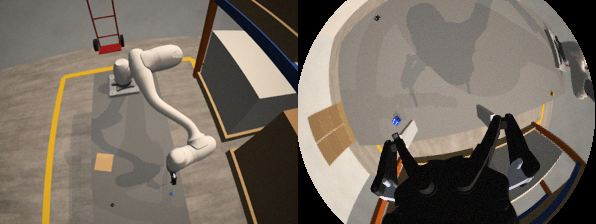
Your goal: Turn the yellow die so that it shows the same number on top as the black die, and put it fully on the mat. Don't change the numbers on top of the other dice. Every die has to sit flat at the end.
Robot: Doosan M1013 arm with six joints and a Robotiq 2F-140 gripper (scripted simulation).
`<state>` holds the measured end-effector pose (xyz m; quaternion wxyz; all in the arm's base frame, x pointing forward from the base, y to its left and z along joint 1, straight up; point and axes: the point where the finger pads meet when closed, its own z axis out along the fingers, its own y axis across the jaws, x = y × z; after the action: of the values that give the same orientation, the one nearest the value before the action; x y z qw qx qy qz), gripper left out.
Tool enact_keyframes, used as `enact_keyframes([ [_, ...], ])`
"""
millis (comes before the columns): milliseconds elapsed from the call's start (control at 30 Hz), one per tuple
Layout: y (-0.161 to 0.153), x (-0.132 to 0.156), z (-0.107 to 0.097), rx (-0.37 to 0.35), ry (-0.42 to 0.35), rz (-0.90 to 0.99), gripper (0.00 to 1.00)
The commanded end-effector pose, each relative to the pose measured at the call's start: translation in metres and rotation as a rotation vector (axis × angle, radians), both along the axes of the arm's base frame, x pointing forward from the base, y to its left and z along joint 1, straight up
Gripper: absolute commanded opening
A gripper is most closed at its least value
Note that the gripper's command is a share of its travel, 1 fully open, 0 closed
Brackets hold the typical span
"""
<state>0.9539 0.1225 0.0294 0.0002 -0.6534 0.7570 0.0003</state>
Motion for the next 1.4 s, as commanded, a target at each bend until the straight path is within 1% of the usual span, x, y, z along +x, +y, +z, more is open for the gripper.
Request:
enact_keyframes([
  [0, 0.005, -0.026, 0.001, 0.000, -0.003, 0.000, 1.00],
  [67, 0.009, -0.041, 0.000, 0.000, -0.003, 0.000, 1.00],
  [133, 0.009, -0.041, 0.000, 0.000, -0.003, 0.000, 1.00],
  [167, 0.010, -0.049, 0.000, 0.000, -0.003, 0.000, 1.00],
  [400, 0.023, -0.109, 0.000, 0.000, -0.003, 0.000, 1.00],
  [633, 0.037, -0.177, 0.000, 0.000, -0.003, 0.000, 1.00],
  [700, 0.037, -0.177, 0.000, 0.000, -0.003, 0.000, 1.00],
  [1200, 0.069, -0.336, 0.000, 0.000, -0.003, 0.000, 1.00],
  [1267, 0.069, -0.336, 0.000, 0.000, -0.003, 0.000, 1.00],
  [1367, 0.076, -0.369, 0.000, 0.000, -0.003, 0.000, 1.00],
])
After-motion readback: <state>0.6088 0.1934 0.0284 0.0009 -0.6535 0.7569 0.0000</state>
